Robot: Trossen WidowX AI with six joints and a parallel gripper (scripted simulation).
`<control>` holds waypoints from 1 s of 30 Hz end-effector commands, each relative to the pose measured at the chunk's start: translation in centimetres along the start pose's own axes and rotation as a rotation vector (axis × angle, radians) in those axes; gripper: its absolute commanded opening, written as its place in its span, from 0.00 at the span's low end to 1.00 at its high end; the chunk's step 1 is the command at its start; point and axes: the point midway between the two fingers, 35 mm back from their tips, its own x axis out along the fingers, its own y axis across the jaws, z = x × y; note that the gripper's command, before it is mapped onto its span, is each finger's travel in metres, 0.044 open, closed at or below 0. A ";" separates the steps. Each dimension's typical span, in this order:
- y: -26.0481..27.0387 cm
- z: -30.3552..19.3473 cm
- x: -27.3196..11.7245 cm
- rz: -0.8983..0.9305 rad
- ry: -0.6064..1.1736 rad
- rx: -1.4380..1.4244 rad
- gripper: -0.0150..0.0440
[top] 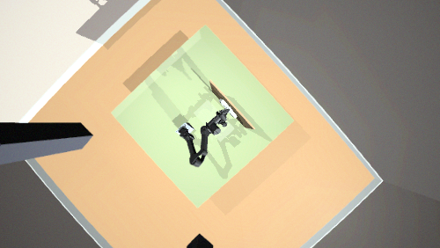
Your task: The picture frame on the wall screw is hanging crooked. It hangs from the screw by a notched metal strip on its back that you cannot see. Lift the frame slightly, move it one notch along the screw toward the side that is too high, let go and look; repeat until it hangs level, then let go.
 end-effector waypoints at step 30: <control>0.0 0.1 0.0 -0.001 -0.006 -0.005 0.39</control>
